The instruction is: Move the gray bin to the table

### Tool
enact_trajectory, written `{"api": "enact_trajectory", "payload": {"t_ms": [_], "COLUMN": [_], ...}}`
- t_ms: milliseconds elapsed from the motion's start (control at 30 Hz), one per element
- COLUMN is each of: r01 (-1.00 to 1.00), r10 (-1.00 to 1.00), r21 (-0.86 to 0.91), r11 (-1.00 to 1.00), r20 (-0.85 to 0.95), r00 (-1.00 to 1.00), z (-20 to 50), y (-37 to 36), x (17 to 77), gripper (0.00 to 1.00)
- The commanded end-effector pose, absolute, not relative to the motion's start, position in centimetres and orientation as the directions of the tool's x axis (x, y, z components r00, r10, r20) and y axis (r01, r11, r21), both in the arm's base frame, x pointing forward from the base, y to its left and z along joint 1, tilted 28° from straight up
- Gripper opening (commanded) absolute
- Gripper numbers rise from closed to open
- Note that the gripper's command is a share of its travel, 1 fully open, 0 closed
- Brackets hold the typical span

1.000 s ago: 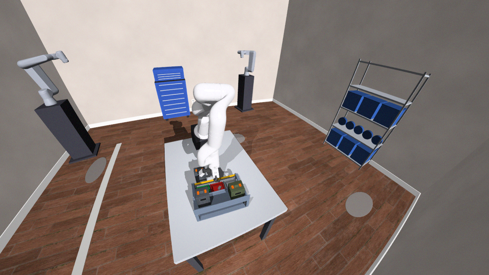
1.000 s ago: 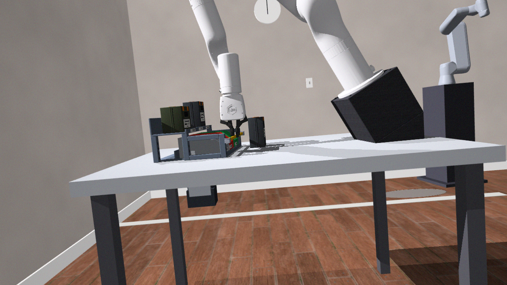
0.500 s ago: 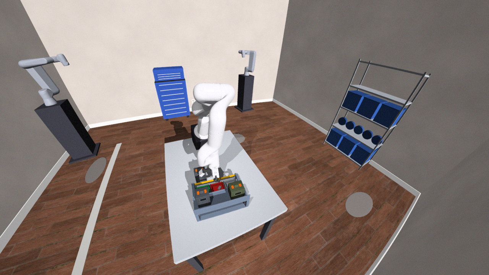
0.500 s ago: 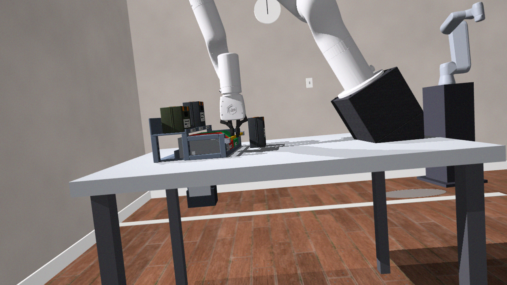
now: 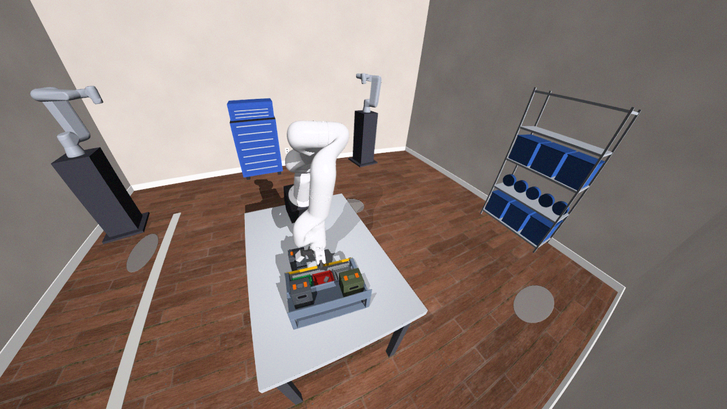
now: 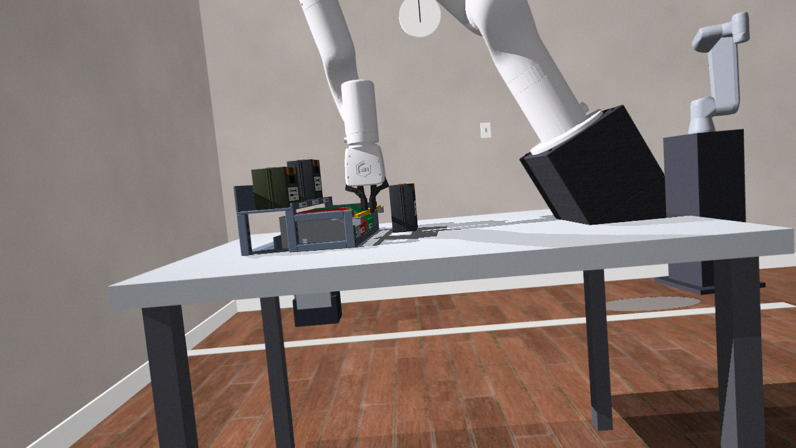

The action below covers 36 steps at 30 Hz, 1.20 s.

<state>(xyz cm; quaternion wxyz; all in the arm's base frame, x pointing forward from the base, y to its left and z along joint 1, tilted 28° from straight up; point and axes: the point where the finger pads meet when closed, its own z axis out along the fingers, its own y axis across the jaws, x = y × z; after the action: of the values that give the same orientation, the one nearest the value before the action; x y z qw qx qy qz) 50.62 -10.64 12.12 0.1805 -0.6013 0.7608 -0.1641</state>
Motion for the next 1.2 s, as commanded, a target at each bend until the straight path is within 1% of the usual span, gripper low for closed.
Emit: {"api": "enact_trajectory", "payload": {"t_ms": [0, 833, 1000, 1167], "r01": [-0.856, -0.856, -0.856, -0.856], "r10": [-0.974, -0.974, -0.974, -0.974], "r21": [-0.467, -0.467, -0.467, -0.467], "r11": [0.223, 0.223, 0.223, 0.223], "r20": [-0.078, -0.078, -0.078, -0.078], "r00": [-0.212, -0.212, -0.212, -0.212], "z": [12.3, 13.6, 18.4, 18.4], "y": [-10.6, -10.6, -10.4, -10.4], "x": [50.6, 49.9, 47.3, 47.3], "gripper": [0.0, 0.0, 0.0, 0.0]}}
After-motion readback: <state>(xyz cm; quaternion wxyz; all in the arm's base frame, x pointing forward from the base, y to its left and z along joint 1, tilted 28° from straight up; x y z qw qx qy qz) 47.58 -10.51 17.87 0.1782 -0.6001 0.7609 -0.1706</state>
